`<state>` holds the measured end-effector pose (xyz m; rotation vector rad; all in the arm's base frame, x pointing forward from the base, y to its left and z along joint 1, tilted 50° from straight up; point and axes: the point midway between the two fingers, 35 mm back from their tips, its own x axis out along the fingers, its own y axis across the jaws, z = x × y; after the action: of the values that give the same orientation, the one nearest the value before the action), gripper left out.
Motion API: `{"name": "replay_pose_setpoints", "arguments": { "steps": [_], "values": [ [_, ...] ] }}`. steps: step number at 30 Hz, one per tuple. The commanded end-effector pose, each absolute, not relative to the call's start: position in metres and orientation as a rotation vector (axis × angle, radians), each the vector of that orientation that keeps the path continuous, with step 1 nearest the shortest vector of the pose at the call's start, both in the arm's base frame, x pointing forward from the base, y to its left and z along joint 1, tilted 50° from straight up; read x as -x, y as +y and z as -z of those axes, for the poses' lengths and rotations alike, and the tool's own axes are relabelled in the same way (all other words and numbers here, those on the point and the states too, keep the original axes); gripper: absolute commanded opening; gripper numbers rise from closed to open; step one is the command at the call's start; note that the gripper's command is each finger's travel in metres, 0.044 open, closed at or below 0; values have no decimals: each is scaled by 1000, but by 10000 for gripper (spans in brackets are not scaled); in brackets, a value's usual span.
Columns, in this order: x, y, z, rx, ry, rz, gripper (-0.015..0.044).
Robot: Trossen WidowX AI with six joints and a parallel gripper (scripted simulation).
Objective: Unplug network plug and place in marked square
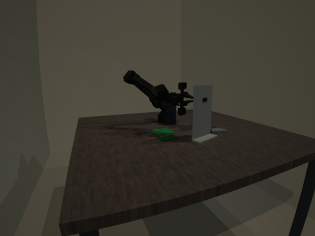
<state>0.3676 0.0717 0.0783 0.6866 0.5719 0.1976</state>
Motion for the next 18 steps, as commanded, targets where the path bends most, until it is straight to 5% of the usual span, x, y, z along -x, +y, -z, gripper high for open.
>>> {"name": "replay_pose_setpoints", "arguments": {
  "steps": [1, 18],
  "values": [
    [-364, 72, -80, -684, 572, -203, 0],
    [-356, 70, -82, -684, 572, -203, 0]
  ]
}}
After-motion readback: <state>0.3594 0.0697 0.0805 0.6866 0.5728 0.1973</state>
